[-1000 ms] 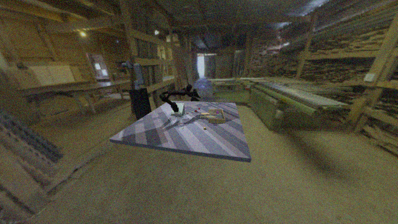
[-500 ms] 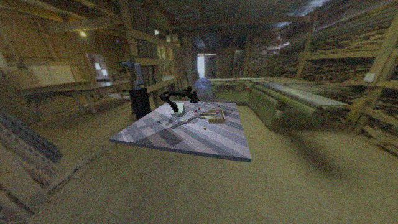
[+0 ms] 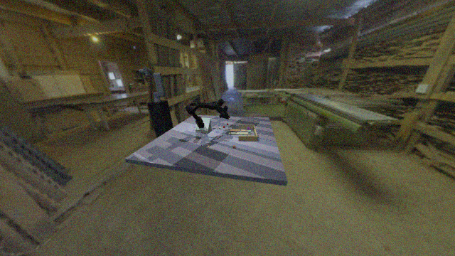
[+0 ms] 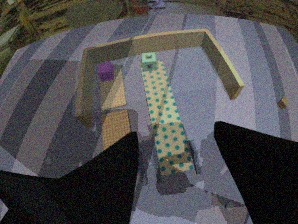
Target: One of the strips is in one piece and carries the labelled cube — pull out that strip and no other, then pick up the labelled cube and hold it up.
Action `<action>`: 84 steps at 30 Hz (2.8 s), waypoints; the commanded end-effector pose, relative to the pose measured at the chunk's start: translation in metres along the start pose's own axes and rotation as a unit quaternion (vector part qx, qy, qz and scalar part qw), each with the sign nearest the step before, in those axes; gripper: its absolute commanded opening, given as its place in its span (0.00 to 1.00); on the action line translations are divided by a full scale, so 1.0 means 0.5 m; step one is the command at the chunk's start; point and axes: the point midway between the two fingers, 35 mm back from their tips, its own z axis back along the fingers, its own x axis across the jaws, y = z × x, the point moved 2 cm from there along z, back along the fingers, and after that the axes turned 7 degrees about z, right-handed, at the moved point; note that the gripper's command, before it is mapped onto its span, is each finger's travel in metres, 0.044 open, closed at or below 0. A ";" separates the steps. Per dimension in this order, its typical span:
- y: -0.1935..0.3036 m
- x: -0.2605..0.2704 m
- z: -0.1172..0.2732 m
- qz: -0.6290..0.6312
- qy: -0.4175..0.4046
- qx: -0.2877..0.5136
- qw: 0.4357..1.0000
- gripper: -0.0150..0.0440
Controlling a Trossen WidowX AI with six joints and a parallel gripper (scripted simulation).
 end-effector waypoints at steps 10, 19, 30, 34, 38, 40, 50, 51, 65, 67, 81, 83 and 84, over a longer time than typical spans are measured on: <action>0.032 -0.010 -0.173 0.037 -0.069 0.307 0.948 0.25; 0.056 -0.019 -0.201 0.035 -0.078 0.390 0.917 0.25; 0.065 -0.017 -0.212 0.035 -0.079 0.390 0.917 0.25; 0.074 -0.015 -0.222 0.034 -0.079 0.390 0.917 0.25; 0.083 -0.014 -0.232 0.034 -0.079 0.390 0.917 0.25; 0.087 -0.013 -0.236 0.034 -0.079 0.389 0.917 0.25; 0.111 -0.011 -0.259 0.034 -0.079 0.389 0.917 0.25; 0.113 -0.010 -0.262 0.034 -0.079 0.389 0.917 0.25; 0.147 -0.010 -0.292 0.035 -0.077 0.390 0.917 0.25; 0.152 -0.010 -0.296 0.035 -0.077 0.390 0.917 0.25; 0.156 -0.010 -0.299 0.035 -0.077 0.390 0.917 0.25; 0.156 -0.010 -0.299 0.035 -0.077 0.390 0.917 0.25; 0.156 -0.010 -0.299 0.035 -0.077 0.390 0.917 0.25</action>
